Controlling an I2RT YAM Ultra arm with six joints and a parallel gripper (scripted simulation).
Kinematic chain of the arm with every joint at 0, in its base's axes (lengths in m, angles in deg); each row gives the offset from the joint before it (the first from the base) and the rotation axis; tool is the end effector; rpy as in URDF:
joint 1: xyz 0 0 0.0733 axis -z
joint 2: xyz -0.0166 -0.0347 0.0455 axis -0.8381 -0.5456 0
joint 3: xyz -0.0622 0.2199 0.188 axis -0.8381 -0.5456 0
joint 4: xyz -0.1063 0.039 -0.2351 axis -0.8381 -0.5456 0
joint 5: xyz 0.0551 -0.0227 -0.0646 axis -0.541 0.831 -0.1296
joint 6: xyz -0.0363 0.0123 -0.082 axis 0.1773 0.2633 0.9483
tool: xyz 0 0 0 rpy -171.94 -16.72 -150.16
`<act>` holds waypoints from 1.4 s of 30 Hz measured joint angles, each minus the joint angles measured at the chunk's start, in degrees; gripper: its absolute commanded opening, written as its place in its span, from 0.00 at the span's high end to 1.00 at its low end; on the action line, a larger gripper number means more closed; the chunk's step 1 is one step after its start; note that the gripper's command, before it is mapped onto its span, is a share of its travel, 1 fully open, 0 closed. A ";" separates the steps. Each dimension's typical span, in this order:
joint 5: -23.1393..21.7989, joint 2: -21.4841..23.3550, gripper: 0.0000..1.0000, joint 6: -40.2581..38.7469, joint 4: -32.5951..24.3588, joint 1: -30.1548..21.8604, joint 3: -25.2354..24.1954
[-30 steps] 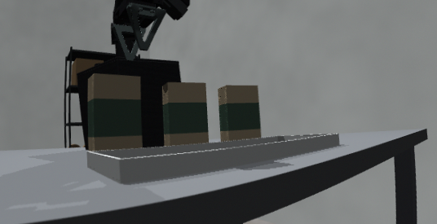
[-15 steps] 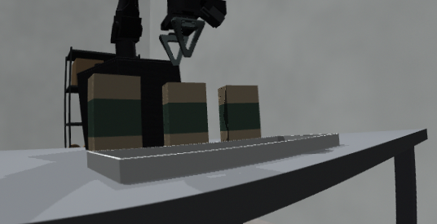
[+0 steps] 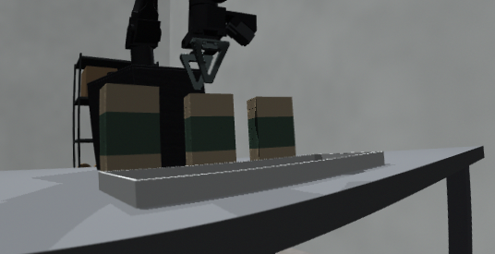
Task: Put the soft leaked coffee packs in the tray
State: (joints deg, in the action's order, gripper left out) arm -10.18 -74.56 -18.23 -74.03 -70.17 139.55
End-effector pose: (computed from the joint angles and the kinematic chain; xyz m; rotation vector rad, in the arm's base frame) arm 0.3071 0.0633 0.0469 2.0489 -2.2685 0.1390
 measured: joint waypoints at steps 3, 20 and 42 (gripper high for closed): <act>0.02 -1.97 0.21 0.11 1.70 0.02 -0.04; 0.02 -1.66 0.21 0.15 4.22 0.02 -0.13; 0.02 -1.66 0.21 0.15 4.26 0.02 -0.13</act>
State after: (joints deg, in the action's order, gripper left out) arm -10.16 -76.22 -18.08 -69.77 -70.15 139.42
